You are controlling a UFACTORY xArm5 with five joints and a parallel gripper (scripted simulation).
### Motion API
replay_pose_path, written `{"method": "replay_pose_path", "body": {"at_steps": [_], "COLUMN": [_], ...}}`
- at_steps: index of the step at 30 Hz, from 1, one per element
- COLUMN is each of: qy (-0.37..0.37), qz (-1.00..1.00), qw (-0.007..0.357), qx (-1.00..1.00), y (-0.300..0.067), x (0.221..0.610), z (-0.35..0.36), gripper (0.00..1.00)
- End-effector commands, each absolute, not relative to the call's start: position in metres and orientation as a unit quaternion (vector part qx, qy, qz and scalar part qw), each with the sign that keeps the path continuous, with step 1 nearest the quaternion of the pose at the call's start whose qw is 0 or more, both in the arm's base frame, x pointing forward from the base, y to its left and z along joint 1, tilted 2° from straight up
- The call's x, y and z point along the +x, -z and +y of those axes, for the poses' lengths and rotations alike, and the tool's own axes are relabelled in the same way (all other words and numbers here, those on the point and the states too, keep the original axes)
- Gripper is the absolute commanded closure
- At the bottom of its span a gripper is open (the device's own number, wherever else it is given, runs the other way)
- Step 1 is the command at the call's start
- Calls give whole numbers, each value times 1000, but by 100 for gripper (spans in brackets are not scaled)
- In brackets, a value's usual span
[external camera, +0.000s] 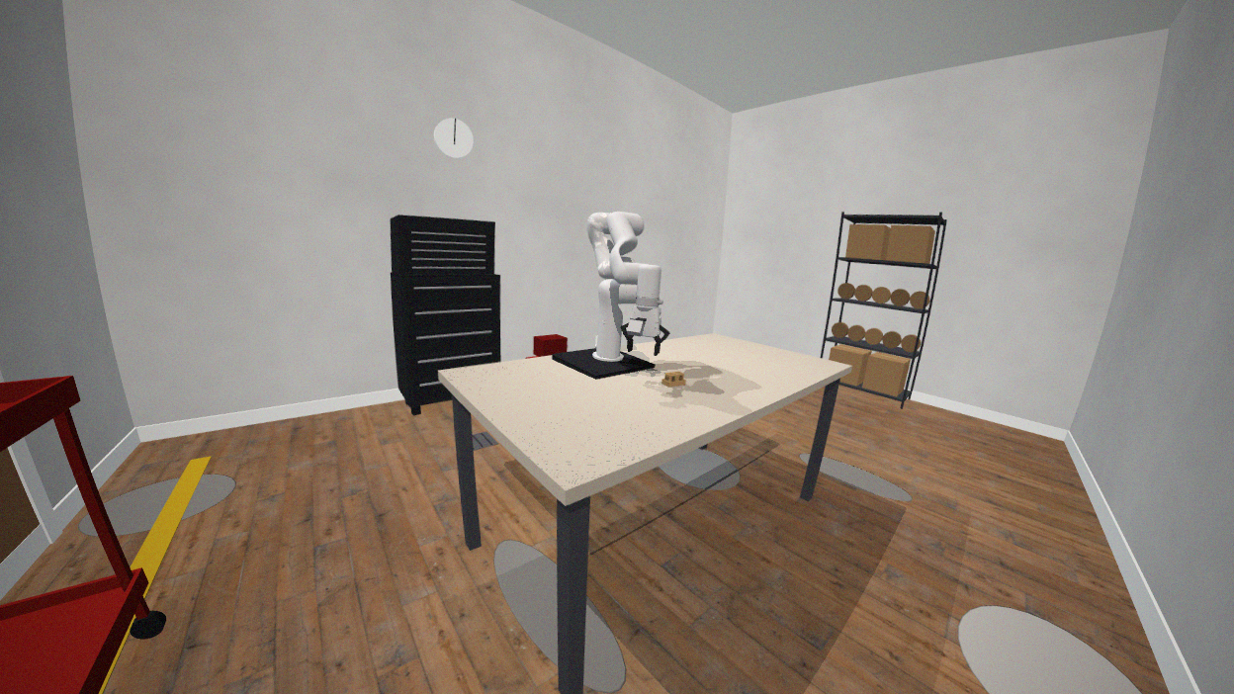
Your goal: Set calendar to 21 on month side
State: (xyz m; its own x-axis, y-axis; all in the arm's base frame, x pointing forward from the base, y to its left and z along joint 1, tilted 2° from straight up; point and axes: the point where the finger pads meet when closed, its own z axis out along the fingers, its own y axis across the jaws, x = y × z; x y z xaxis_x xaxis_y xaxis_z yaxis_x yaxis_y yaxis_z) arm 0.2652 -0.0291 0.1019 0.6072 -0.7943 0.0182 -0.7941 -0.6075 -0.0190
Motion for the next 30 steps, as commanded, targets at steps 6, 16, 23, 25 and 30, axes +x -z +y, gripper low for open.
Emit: {"method": "replay_pose_path", "body": {"at_steps": [6, 16, 23, 25, 30], "qy": [13, 10, 9, 9, 9], "qz": [543, 678, 724, 725, 725], "qw": [8, 11, 13, 13, 13], "qx": [-840, -735, -690, -688, -688], "y": [-108, -111, -111, -111, -111], "x": [289, 319, 330, 330, 330], "z": [-8, 30, 46, 46, 46], "gripper": [0, 0, 0, 0, 53]}}
